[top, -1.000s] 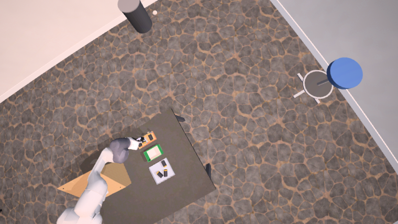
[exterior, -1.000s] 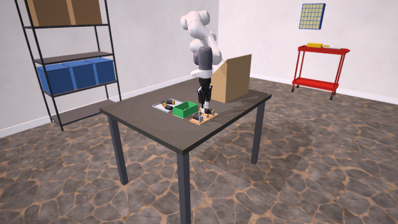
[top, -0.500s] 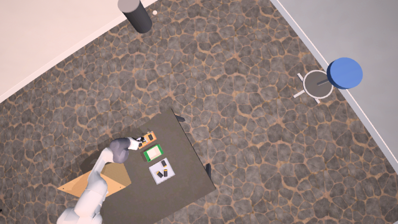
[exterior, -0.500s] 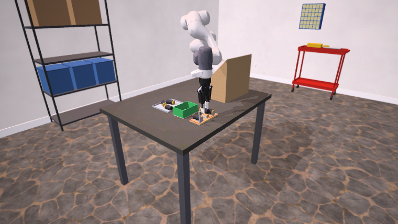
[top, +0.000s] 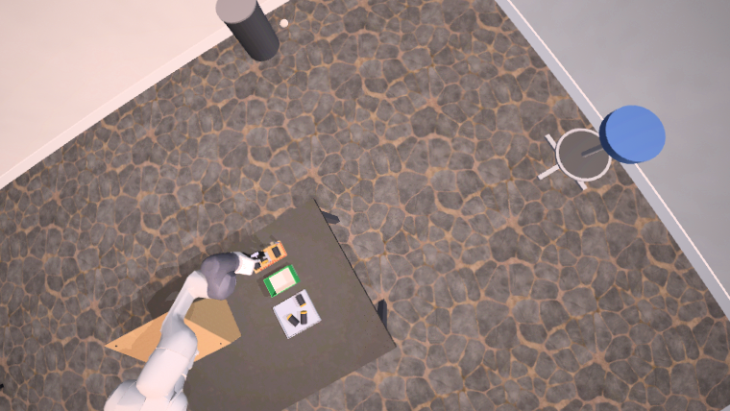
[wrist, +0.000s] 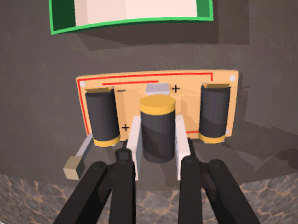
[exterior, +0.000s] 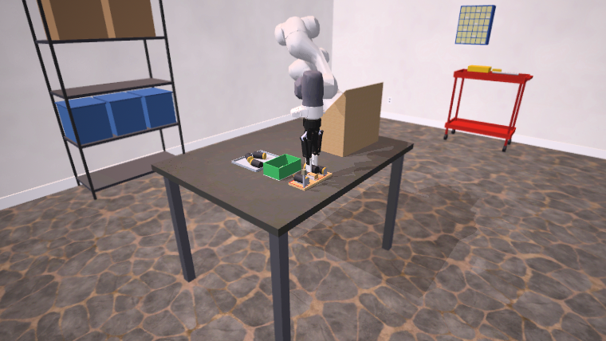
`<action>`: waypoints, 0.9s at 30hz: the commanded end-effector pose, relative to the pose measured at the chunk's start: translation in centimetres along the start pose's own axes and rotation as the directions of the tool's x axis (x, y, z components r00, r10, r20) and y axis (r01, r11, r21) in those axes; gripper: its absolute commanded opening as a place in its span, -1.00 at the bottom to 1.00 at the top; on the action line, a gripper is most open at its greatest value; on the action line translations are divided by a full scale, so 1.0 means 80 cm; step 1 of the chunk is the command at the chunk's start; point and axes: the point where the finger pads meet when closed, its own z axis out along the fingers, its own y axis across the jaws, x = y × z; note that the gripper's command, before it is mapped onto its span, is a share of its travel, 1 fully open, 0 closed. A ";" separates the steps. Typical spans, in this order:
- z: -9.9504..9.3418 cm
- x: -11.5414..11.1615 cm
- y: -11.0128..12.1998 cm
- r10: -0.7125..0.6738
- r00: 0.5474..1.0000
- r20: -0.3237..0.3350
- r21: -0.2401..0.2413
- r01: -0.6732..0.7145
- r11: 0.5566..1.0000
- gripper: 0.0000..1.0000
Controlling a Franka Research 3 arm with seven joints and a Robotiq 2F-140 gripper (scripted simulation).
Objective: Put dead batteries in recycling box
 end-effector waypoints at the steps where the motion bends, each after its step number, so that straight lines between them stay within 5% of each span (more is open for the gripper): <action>1: 0.001 0.000 -0.004 0.001 1.000 0.002 0.005 -0.001 1.000 -0.68; 27: 0.037 0.000 -0.004 0.001 1.000 0.002 0.005 -0.001 1.000 -0.68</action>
